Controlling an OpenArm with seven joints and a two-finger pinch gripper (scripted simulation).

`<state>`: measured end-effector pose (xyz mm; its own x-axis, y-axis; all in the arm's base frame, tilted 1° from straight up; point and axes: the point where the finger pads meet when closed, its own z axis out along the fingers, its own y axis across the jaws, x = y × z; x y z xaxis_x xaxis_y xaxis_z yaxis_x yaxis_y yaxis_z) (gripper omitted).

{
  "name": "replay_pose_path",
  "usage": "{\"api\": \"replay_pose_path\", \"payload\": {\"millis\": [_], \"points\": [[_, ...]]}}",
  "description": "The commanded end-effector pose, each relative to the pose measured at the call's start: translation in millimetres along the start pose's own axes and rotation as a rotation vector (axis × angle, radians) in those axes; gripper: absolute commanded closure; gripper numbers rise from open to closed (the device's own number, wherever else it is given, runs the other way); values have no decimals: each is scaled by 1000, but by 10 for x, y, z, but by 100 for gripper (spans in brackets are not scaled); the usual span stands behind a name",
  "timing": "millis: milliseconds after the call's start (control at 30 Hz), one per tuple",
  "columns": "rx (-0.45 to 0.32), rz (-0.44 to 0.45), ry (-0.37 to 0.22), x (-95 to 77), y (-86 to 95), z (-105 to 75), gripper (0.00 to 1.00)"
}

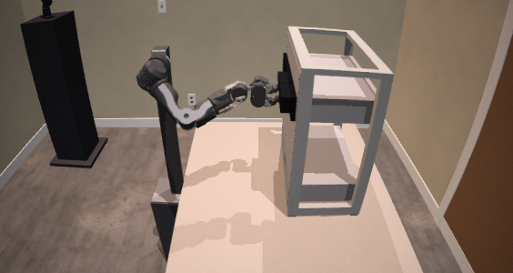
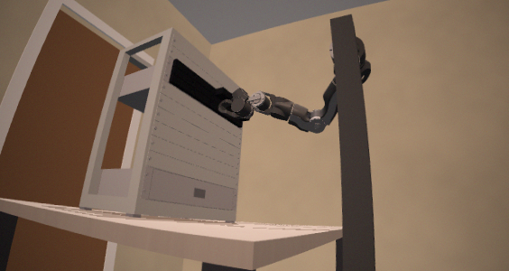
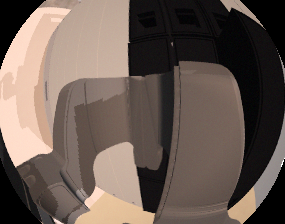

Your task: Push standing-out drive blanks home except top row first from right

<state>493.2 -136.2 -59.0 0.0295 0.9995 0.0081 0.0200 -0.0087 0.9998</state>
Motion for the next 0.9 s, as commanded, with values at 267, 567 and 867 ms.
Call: {"api": "replay_pose_path", "payload": {"millis": [267,567,867], "points": [[-30,2,16,37,94,5,100],[-28,2,14,27,86,34,100],[-28,2,14,26,86,36,100]]}}
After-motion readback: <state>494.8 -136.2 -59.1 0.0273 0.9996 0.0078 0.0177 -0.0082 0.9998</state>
